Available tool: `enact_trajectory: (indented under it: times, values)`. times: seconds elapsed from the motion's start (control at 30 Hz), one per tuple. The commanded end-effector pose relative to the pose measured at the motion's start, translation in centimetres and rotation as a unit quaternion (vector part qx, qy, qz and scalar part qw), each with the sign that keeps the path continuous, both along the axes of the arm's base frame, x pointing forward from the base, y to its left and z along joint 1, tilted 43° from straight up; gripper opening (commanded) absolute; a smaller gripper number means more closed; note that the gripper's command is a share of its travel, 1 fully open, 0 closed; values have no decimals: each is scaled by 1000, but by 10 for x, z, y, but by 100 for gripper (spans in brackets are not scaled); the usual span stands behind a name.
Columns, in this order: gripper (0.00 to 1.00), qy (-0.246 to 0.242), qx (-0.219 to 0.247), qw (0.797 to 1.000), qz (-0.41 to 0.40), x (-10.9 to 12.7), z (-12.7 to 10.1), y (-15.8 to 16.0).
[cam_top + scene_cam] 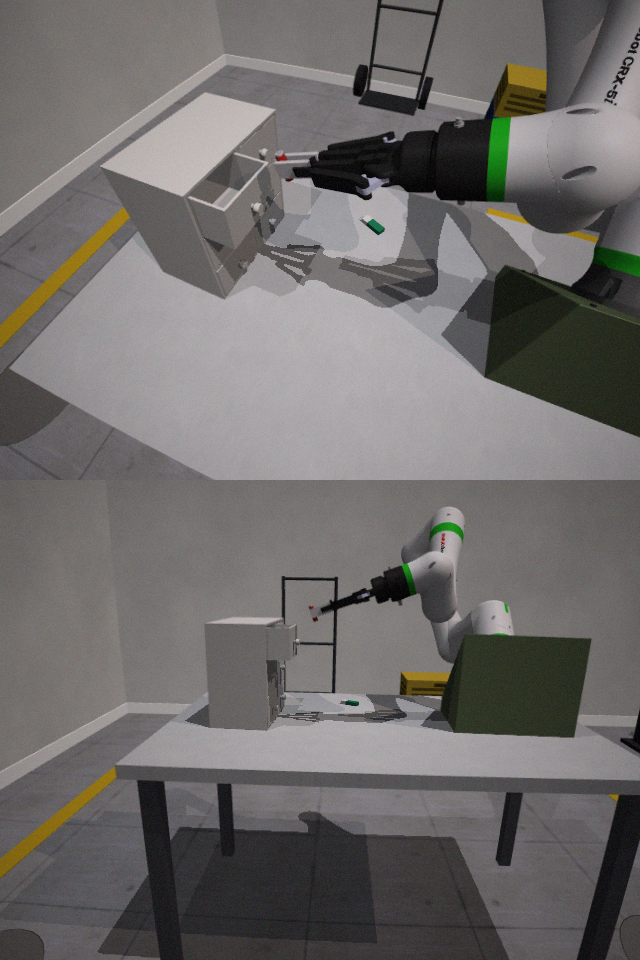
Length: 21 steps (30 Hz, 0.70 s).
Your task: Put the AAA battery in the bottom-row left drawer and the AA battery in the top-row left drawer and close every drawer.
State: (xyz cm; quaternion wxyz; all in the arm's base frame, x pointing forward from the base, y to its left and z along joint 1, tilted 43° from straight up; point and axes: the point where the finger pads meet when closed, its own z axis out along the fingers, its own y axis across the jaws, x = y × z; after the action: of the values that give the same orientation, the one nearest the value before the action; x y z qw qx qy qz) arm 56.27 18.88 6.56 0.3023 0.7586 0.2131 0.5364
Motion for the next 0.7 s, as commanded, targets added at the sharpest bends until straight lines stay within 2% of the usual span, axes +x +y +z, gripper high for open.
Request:
enact_trajectory:
  times: [0.0, 0.13, 0.2, 0.43, 0.67]
  values:
    - [6, 0, 1, 1000, 1, 23, 0, 1]
    - [6, 0, 1, 1000, 1, 42, 0, 1]
    - [6, 0, 1, 1000, 1, 42, 0, 1]
    - [6, 0, 1, 1000, 1, 69, 0, 1]
    - [6, 0, 1, 1000, 1, 85, 0, 1]
